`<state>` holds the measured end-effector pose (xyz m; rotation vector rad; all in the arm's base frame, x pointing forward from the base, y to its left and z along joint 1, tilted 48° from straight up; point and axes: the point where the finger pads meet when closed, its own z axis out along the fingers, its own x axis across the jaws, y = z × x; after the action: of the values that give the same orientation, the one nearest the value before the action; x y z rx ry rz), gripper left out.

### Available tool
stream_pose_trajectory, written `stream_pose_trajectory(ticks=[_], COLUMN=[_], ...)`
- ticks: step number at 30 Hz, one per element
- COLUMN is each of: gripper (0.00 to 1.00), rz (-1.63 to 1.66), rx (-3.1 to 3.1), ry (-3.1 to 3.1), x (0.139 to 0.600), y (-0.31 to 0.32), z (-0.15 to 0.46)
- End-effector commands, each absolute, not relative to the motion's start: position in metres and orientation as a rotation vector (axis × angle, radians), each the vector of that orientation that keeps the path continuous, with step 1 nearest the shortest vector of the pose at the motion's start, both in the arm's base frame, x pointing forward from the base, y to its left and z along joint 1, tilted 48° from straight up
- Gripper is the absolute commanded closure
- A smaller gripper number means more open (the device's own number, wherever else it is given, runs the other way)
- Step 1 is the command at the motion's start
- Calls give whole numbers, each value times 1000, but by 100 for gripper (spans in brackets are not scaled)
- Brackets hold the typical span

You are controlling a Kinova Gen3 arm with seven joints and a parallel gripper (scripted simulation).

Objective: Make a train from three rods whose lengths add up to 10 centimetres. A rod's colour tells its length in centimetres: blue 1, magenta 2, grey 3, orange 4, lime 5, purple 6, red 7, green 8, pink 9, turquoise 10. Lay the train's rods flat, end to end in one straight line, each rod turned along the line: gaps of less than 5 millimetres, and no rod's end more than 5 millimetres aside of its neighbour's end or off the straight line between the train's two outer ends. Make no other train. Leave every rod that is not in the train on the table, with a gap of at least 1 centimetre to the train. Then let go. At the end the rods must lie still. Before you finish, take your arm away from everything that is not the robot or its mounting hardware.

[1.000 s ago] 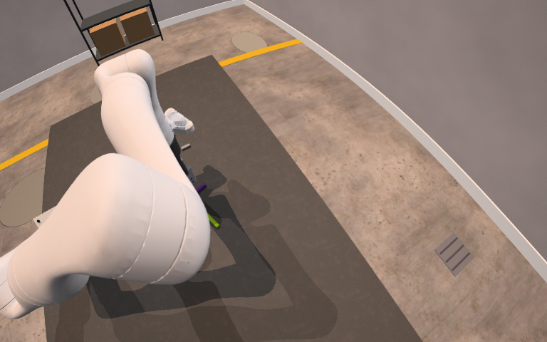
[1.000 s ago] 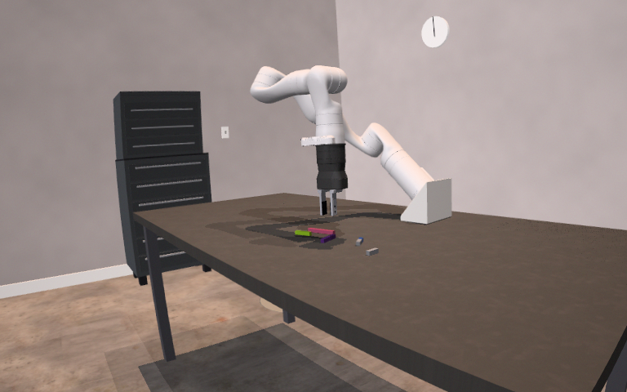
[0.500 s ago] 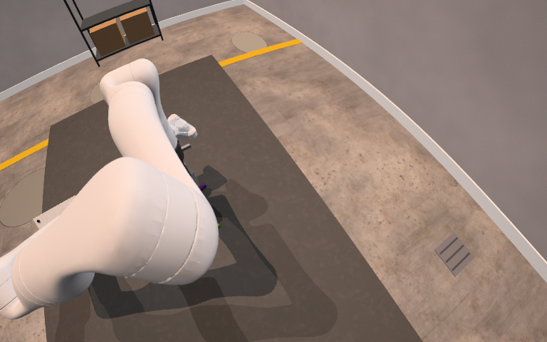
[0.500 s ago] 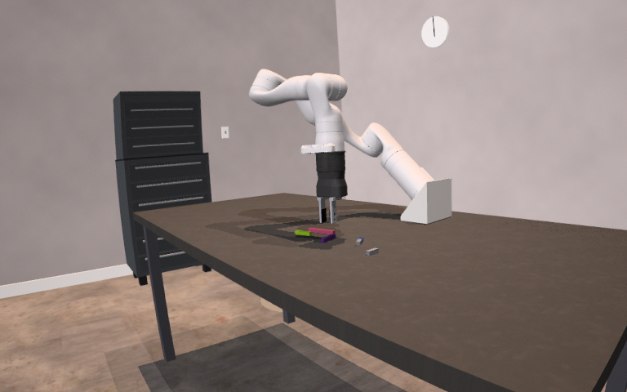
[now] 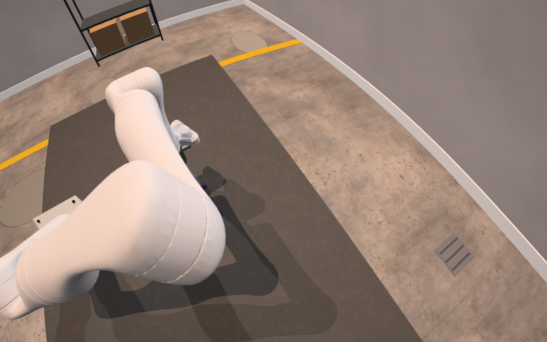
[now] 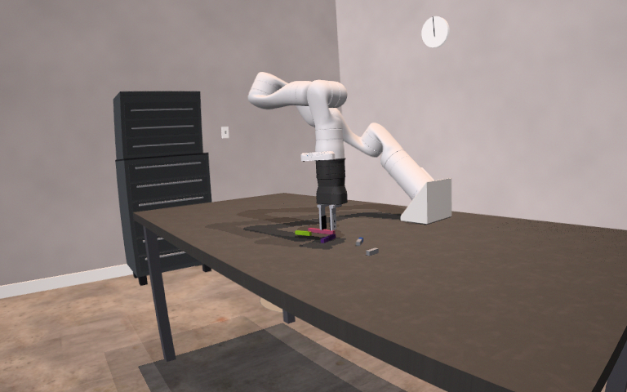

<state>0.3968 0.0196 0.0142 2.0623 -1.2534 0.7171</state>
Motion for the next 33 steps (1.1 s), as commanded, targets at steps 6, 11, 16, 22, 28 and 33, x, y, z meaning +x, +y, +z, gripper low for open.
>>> stream_pose_trajectory(ticks=[6, 11, 16, 22, 28, 33], gripper=[46, 46, 46, 46, 46, 46], rz=[713, 711, 711, 711, 711, 711], rx=[2060, 2060, 2060, 2060, 2060, 2060], ry=[-1261, -1262, -1262, -1262, -1262, -1262], x=[397, 397, 397, 397, 397, 397], y=[14, 13, 13, 13, 13, 13], z=[8, 8, 7, 7, 7, 7])
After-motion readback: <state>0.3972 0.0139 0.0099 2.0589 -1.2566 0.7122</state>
